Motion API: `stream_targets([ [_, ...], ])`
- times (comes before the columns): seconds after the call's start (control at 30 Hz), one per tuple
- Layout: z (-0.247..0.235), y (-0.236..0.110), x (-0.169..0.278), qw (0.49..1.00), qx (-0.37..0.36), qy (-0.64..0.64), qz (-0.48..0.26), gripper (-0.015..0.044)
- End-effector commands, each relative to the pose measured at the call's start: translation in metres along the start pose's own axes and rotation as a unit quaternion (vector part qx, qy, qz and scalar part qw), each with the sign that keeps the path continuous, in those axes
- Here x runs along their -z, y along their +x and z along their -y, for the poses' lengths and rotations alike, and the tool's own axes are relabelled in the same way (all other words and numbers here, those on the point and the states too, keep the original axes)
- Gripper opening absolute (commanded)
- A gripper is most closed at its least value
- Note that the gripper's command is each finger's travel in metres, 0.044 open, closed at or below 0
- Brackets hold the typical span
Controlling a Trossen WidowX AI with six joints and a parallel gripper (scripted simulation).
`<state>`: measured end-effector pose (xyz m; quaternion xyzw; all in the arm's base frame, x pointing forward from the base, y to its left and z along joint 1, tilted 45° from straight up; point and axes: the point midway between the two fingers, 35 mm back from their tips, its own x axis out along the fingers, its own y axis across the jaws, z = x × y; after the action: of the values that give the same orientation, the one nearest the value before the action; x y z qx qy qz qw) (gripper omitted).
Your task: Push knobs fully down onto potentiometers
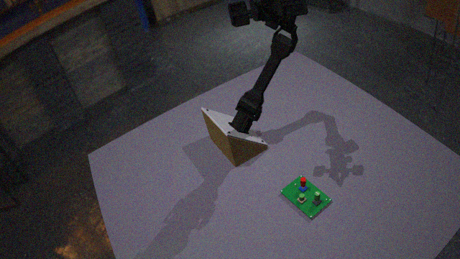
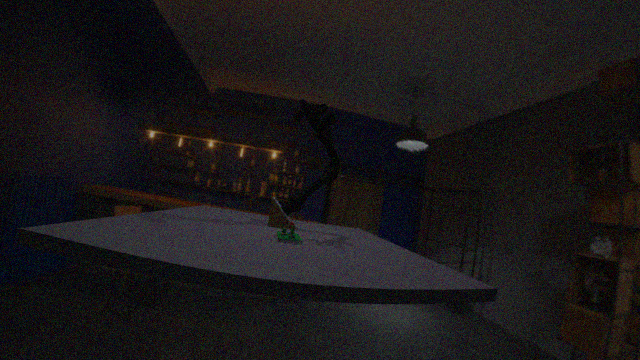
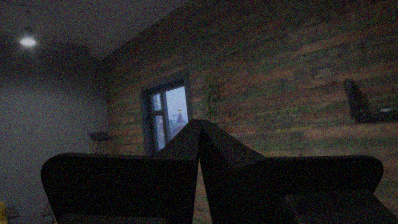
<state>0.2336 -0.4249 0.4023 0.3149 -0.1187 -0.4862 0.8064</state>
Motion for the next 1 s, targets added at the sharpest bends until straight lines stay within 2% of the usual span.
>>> stream_targets([
  [0.0, 0.002, 0.010, 0.043, 0.997, 0.001, -0.022, -0.072, 0.0000],
  [0.47, 0.003, 0.009, 0.180, 0.952, -0.003, -0.063, -0.300, 0.0000],
  [0.97, 0.006, -0.043, 0.309, 0.844, -0.006, -0.084, -0.530, 0.0000],
])
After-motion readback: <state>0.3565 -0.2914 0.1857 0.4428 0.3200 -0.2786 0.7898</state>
